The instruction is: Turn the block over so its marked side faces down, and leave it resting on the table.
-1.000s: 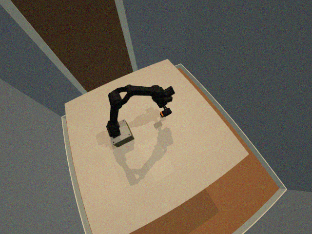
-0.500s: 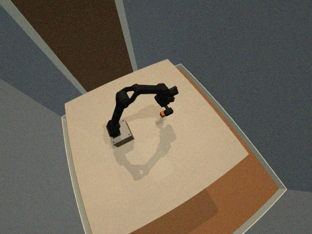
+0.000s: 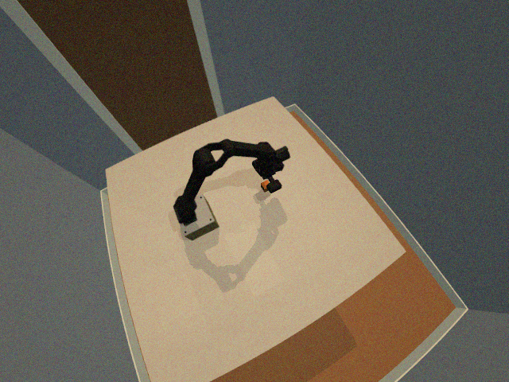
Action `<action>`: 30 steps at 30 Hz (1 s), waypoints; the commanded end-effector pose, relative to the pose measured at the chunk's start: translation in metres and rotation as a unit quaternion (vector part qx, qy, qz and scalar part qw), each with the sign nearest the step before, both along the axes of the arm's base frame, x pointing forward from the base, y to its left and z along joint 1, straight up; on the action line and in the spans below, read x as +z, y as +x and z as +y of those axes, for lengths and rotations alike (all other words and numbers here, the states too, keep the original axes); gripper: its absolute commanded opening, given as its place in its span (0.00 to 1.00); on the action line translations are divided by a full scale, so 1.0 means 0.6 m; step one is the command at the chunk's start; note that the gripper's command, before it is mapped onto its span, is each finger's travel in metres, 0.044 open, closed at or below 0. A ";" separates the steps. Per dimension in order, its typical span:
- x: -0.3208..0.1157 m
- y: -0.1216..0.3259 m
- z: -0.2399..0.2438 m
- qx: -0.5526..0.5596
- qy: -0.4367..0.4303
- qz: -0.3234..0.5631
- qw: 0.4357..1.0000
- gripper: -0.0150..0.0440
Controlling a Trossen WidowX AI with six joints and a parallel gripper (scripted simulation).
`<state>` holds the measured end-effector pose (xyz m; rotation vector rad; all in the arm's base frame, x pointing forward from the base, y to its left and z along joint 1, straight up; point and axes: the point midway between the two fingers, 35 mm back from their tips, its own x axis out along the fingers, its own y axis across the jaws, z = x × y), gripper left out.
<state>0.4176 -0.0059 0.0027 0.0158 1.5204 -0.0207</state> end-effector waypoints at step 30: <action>-0.054 0.000 0.001 0.001 0.002 0.004 1.000 0.52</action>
